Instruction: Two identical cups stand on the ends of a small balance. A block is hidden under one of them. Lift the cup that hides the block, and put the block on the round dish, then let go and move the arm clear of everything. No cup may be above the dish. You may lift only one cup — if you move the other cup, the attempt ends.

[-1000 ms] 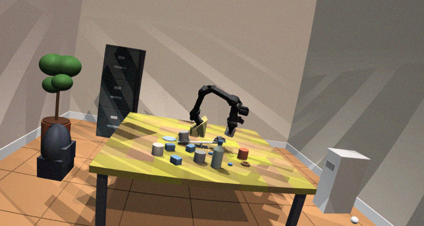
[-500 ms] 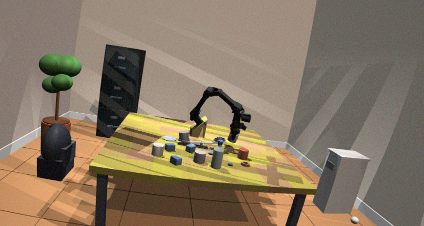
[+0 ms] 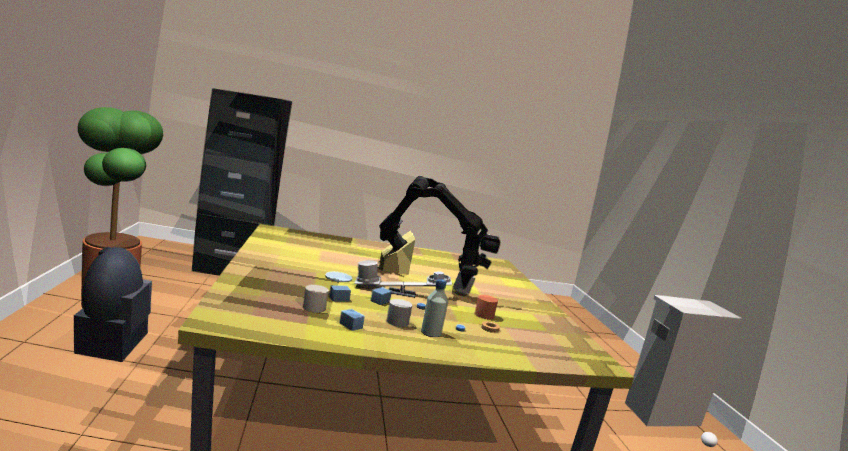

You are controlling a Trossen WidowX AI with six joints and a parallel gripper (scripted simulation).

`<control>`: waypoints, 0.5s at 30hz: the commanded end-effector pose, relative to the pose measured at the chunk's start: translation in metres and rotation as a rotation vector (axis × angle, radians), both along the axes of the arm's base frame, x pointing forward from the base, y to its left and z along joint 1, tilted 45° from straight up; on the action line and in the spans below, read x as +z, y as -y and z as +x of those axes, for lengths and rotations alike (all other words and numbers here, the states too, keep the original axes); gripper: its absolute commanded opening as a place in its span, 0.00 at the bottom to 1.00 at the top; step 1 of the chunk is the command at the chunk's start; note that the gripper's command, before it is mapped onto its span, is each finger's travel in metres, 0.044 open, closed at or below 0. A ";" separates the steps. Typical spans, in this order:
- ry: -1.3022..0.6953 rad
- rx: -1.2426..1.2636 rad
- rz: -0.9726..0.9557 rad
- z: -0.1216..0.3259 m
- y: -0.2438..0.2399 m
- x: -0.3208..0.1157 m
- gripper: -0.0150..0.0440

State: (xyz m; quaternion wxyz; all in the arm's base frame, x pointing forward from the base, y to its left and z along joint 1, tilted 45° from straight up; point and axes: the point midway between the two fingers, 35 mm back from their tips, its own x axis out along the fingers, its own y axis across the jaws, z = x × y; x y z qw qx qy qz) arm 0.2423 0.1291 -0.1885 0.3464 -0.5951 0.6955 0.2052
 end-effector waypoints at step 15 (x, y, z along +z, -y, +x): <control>-0.002 -0.002 -0.002 -0.001 0.006 -0.006 0.70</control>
